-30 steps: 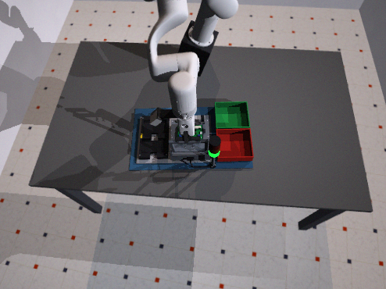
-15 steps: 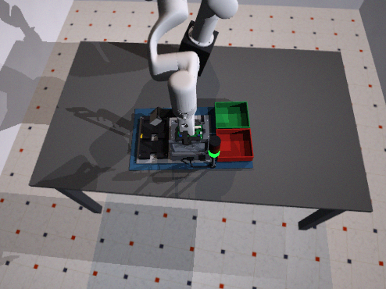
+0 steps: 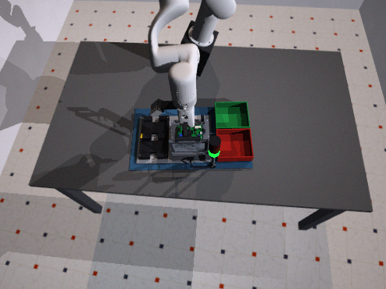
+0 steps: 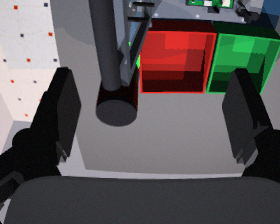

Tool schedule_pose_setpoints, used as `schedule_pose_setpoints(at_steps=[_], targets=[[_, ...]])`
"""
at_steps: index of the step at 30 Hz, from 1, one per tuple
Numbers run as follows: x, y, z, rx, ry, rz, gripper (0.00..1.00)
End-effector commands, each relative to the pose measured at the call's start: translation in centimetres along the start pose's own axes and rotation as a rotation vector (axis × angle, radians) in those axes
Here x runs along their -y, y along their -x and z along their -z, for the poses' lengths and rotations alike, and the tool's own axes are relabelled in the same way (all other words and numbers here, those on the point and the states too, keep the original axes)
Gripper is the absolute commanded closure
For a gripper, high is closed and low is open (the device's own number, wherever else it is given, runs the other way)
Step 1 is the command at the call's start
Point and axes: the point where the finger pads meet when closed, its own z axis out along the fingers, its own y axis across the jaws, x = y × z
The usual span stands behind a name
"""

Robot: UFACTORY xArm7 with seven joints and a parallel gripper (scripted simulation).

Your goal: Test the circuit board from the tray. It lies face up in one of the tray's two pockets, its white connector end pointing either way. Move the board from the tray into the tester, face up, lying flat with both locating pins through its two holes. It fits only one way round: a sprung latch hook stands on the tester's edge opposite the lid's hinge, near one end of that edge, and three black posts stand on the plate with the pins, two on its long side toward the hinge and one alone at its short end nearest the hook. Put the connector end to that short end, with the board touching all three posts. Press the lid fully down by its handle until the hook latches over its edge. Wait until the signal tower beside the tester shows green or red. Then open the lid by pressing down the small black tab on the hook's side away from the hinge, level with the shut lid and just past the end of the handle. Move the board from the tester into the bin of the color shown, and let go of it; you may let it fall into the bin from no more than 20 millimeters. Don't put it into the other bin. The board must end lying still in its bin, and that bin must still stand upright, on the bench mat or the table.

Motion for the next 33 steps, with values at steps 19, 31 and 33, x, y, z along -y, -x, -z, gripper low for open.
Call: schedule_pose_setpoints(at_steps=[19, 31, 33], targets=[[-9.8, 0.1, 0.2, 0.000, -0.012, 0.001, 0.00], [-10.0, 0.1, -0.3, 0.000, -0.012, 0.001, 0.00], [-10.0, 0.0, -0.5, 0.000, -0.012, 0.001, 0.00]])
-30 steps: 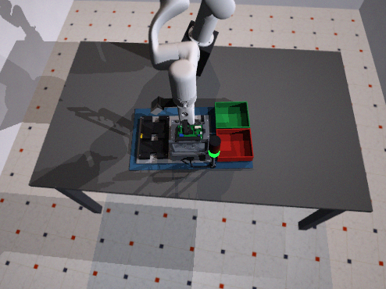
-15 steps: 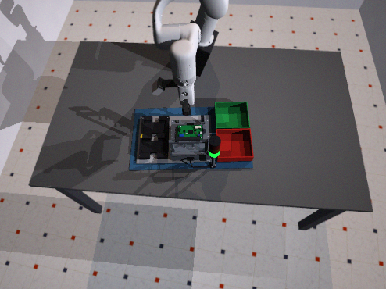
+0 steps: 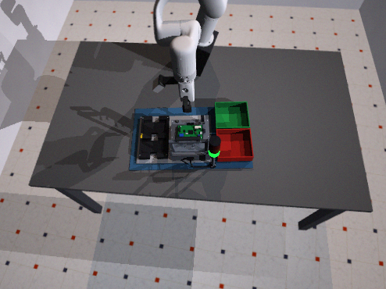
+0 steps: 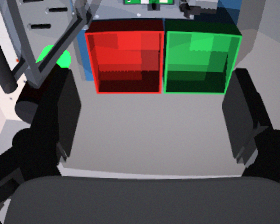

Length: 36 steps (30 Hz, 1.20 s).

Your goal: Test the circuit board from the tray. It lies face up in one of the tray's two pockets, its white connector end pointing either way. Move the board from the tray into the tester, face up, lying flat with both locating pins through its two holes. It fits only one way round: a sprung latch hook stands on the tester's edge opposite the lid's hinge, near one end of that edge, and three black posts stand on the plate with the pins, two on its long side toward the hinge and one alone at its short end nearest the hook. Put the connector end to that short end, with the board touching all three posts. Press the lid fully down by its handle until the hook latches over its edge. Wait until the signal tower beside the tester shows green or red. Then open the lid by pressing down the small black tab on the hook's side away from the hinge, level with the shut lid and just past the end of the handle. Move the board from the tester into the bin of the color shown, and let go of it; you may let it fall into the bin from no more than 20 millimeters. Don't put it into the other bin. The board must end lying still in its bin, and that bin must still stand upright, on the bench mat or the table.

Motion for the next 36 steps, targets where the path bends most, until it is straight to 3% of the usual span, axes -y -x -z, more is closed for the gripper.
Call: schedule_pose_setpoints(at_steps=[1, 8, 16, 18, 30, 33, 36], targets=[[0.1, 0.0, -0.2, -0.001, -0.003, 0.000, 0.00], [0.1, 0.0, -2.4, -0.001, -0.003, 0.000, 0.00], [0.1, 0.0, -6.9, -0.001, -0.003, 0.000, 0.00], [0.1, 0.0, -6.9, -0.001, -0.003, 0.000, 0.00], [0.1, -0.1, -15.0, -0.001, -0.003, 0.000, 0.00], [0.2, -0.1, -16.6, -0.001, -0.003, 0.000, 0.00], [0.2, -0.1, -17.1, -0.001, -0.003, 0.000, 0.00]])
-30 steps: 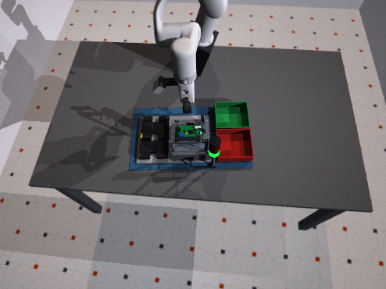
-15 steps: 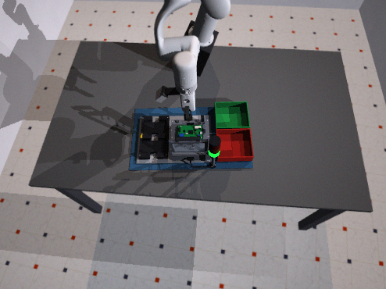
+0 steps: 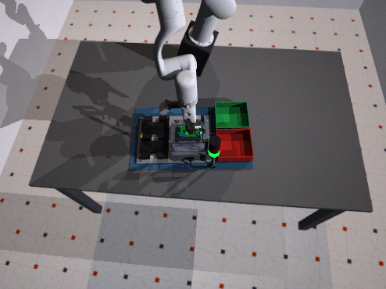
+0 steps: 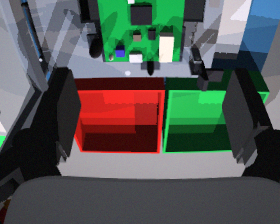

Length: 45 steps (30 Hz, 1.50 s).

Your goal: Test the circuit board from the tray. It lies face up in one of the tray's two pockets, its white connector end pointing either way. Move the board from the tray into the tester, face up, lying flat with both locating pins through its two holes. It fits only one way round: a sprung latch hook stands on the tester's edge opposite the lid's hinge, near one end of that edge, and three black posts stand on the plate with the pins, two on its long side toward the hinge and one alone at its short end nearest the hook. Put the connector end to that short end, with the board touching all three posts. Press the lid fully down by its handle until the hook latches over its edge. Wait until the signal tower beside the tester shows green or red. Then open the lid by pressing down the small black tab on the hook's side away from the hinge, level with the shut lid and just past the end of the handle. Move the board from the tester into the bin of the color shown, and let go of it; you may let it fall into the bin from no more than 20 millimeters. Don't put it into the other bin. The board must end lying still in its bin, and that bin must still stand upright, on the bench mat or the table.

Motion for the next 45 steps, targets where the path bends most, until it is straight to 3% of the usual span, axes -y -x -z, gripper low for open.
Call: schedule_pose_setpoints(at_steps=[1, 9, 27, 33, 45], targets=[[0.7, -0.3, -1.8, -0.009, -0.010, -0.003, 0.00], [0.8, -0.3, -3.6, -0.009, -0.010, -0.003, 0.00], [0.8, -0.3, -4.2, -0.009, -0.010, -0.003, 0.00], [0.8, -0.3, -5.2, -0.009, -0.010, -0.003, 0.00], [0.9, -0.4, -8.7, -0.009, -0.010, -0.003, 0.00]])
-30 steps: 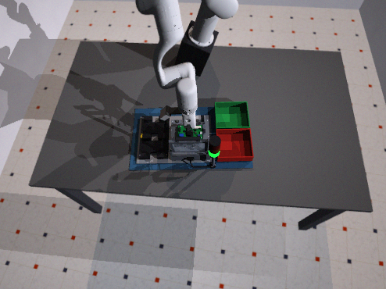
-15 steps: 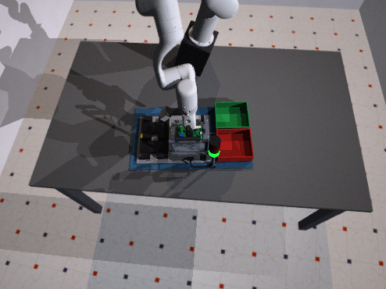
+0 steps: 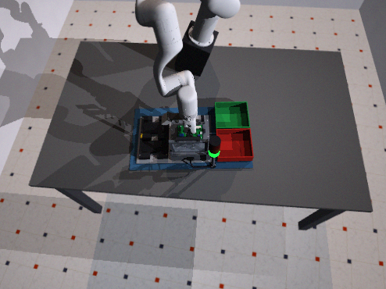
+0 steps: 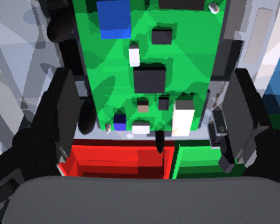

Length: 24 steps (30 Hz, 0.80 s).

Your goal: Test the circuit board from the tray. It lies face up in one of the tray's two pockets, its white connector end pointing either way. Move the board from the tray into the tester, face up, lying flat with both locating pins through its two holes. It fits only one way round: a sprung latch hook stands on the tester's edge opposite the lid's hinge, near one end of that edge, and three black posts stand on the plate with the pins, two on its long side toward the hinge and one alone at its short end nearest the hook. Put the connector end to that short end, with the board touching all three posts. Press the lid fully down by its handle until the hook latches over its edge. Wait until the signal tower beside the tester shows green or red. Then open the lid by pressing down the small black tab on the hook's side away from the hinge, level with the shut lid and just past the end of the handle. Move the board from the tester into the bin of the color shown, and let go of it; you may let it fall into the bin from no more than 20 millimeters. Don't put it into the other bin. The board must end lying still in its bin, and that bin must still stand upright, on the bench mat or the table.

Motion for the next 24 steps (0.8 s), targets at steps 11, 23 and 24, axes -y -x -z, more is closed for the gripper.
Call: schedule_pose_setpoints(at_steps=[11, 23, 24], targets=[[0.26, -0.09, -0.85, -0.003, -0.005, 0.000, 0.00], [0.26, -0.09, -0.85, -0.003, -0.005, 0.000, 0.05], [0.26, -0.09, -0.85, -0.003, -0.005, 0.000, 0.05]])
